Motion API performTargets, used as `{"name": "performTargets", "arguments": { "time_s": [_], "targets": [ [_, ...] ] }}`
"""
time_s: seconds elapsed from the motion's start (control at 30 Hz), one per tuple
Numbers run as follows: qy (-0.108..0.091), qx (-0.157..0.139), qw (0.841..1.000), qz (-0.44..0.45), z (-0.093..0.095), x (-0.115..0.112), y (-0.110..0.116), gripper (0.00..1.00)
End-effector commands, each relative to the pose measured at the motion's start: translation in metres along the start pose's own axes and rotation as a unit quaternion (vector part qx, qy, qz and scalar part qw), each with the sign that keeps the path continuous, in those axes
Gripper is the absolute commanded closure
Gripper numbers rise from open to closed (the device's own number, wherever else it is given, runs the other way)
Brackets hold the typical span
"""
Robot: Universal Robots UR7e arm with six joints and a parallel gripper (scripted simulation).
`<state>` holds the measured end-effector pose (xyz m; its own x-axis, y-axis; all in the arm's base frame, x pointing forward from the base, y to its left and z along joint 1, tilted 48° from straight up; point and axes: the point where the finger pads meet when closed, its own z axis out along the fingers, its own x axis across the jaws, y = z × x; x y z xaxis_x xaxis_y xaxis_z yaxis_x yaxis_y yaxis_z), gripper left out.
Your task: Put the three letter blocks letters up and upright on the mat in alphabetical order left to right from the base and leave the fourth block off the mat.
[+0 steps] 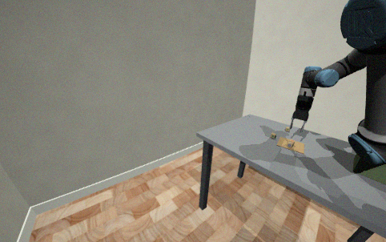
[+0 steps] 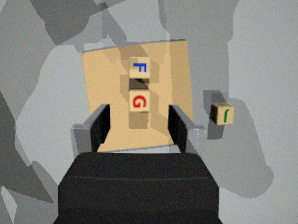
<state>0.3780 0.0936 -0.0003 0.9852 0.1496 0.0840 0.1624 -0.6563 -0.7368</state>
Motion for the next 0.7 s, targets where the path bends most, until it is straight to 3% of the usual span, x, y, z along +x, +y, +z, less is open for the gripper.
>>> {"name": "performTargets", "arguments": {
  "time_s": [0.0,0.67],
  "targets": [
    [0.0,0.0,1.0,0.0,-0.0004,0.0003,0.0002,0.0],
    [0.0,-0.001,0.999,0.035,-0.0004,0.006,0.0004,0.0]
  ]
}}
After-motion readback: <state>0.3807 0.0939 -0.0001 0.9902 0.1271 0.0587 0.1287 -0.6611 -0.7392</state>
